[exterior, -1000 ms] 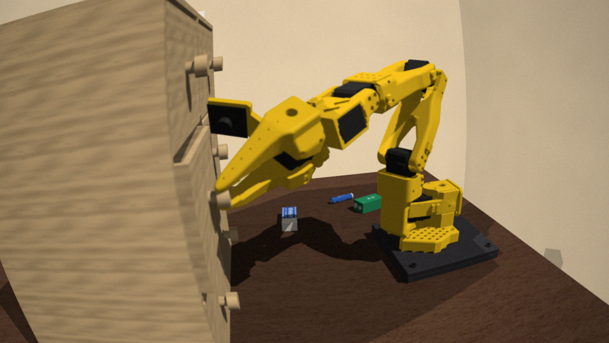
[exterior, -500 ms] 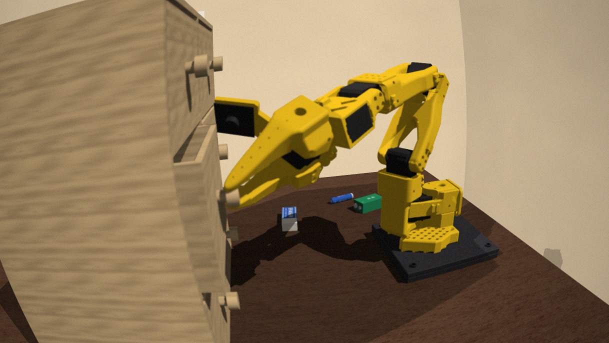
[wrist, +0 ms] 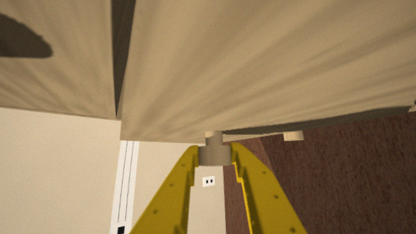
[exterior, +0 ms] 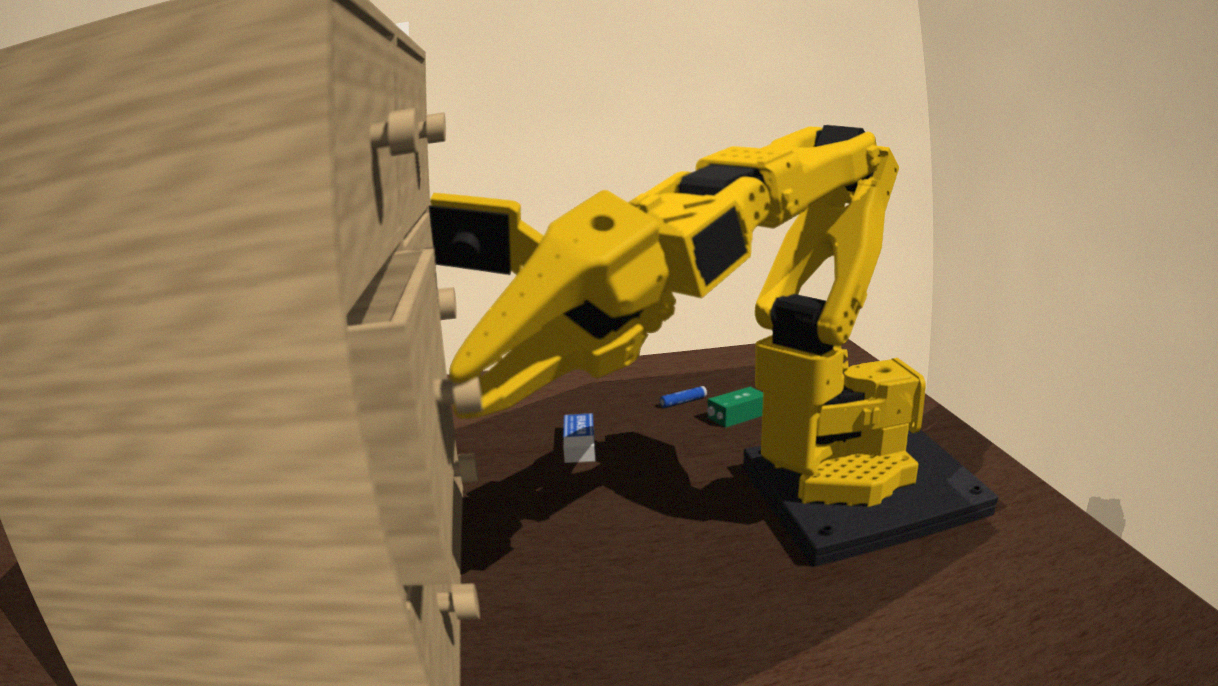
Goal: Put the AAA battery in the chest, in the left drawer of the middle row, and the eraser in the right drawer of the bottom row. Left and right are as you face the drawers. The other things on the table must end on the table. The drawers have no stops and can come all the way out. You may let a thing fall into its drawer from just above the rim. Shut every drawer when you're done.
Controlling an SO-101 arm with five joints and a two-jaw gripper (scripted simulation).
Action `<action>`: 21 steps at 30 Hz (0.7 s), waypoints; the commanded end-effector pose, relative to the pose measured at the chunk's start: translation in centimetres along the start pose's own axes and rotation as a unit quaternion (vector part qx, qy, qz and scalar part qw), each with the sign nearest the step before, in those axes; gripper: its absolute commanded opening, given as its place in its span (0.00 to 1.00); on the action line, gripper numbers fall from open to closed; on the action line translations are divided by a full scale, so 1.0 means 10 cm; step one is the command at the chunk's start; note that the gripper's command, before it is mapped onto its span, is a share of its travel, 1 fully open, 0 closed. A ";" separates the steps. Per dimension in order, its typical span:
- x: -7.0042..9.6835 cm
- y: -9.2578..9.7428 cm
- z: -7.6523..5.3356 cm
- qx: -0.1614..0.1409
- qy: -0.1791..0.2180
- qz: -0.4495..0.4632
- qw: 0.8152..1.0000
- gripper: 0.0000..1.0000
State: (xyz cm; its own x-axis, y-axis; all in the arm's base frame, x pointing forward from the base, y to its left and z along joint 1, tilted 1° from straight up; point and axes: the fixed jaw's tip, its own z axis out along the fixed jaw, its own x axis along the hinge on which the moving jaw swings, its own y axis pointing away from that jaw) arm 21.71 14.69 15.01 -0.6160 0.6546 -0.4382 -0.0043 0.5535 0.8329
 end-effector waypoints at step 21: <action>0.13 0.04 -0.12 -0.015 0.021 -0.005 1.000 0.00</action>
State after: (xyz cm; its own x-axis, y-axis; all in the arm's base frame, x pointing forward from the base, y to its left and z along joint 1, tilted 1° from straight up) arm 20.76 14.58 15.00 -0.6276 0.6439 -0.4376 -0.0126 0.5537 0.8327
